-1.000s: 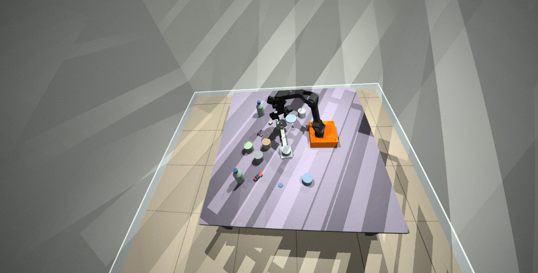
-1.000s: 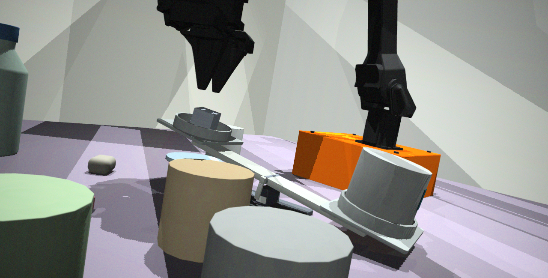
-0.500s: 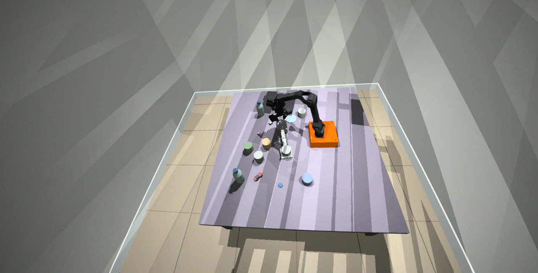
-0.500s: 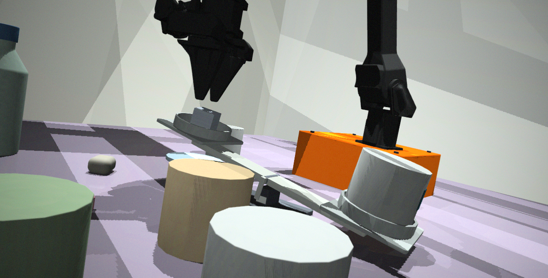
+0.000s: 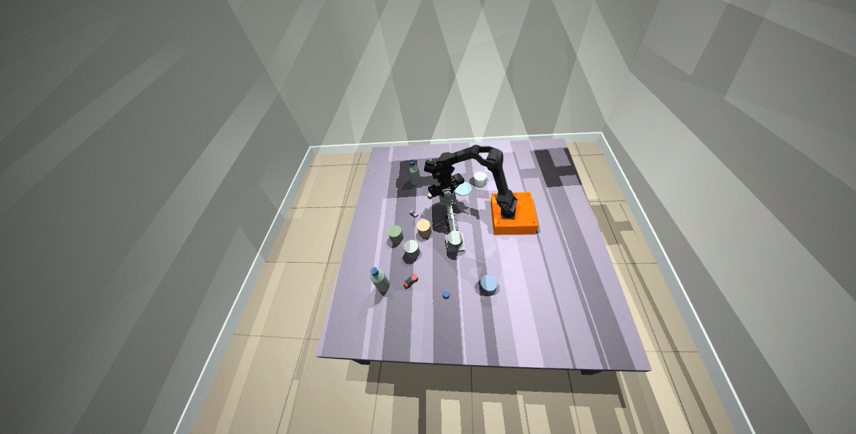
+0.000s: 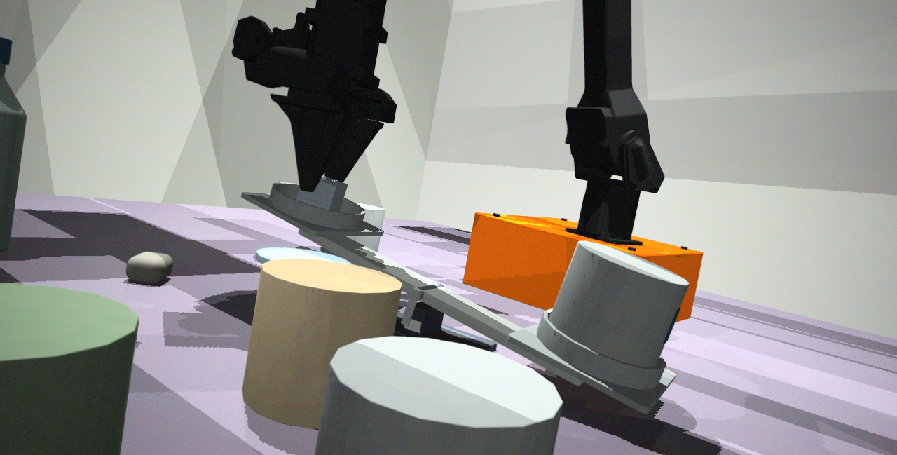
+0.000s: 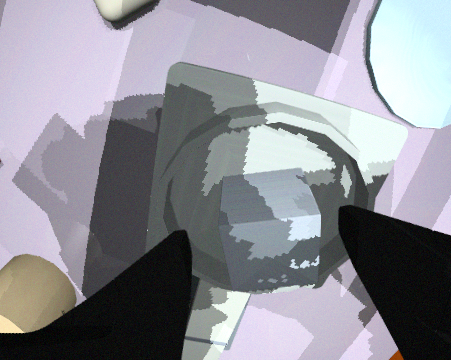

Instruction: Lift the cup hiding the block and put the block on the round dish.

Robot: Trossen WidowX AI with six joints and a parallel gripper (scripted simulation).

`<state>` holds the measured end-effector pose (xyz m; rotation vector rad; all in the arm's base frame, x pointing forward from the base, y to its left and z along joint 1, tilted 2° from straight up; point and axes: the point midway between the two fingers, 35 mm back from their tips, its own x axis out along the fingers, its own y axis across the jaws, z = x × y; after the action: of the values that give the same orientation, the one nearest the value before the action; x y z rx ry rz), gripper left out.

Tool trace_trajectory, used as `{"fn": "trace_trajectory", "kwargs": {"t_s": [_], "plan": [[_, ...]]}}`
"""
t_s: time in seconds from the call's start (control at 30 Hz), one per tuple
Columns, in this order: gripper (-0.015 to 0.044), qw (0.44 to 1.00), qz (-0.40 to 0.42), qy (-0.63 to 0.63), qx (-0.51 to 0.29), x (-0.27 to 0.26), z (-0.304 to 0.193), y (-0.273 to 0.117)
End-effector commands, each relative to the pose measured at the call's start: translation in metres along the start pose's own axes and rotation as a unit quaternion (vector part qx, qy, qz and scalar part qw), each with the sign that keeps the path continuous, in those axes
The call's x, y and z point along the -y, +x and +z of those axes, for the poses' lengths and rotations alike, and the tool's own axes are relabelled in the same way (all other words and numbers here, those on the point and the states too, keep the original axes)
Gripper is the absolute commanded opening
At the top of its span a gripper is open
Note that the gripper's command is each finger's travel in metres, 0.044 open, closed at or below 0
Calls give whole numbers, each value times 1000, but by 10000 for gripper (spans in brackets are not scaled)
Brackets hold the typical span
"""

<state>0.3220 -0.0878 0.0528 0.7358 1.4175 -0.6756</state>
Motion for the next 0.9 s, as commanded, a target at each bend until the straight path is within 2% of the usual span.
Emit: {"fn": "trace_trajectory", "kwargs": {"t_s": [0.0,0.1,0.23,0.47,0.6,0.87], "plan": [[260,1000,-3,2,-1,2,-2,8],[260,1000,-3,2,-1,2,-2,11],[155,1000,-3,2,-1,2,-2,11],[108,1000,-3,2,-1,2,-2,11],[3,1000,-4,2,-2,1,-2,7],[0,1000,-4,2,-2,-1,1,-31]]}}
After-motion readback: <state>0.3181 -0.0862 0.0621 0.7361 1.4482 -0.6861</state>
